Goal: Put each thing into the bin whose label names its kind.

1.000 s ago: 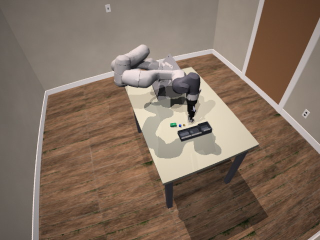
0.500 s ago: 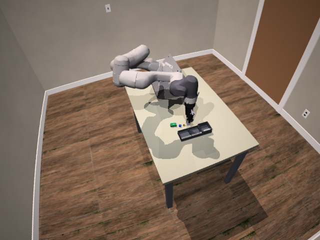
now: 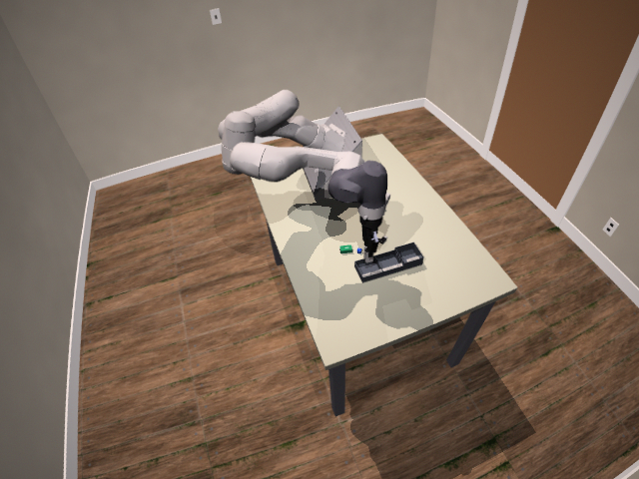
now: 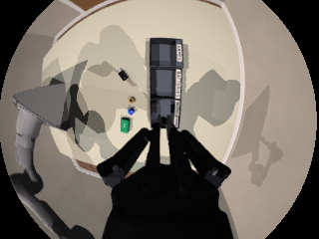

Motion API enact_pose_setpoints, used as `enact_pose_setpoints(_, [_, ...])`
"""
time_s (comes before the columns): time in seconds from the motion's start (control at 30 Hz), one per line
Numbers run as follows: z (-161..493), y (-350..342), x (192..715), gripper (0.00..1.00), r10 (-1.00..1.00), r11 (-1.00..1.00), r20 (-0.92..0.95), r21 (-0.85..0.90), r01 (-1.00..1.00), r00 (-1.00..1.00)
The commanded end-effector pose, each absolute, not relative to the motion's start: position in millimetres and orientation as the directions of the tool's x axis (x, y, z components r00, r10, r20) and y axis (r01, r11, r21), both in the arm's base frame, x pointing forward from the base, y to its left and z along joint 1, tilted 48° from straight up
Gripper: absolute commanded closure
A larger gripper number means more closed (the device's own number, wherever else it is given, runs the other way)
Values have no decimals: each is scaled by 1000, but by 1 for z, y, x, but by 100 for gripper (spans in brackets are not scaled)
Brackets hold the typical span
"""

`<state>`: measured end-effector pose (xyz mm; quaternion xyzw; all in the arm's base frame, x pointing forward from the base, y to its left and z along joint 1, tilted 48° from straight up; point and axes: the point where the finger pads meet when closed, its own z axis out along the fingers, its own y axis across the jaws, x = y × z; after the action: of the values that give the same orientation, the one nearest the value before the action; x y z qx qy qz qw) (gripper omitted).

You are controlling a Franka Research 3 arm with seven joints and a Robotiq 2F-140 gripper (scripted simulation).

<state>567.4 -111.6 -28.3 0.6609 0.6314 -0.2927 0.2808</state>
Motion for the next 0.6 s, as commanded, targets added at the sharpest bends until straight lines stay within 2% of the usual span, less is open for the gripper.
enact_pose_setpoints(0.0, [-29,-110,567,93,673,-14,-739,-40,999,-20])
enact_pose_setpoints(0.57, [-31,-108,565,93,673,-14,-739,-40,999,-20])
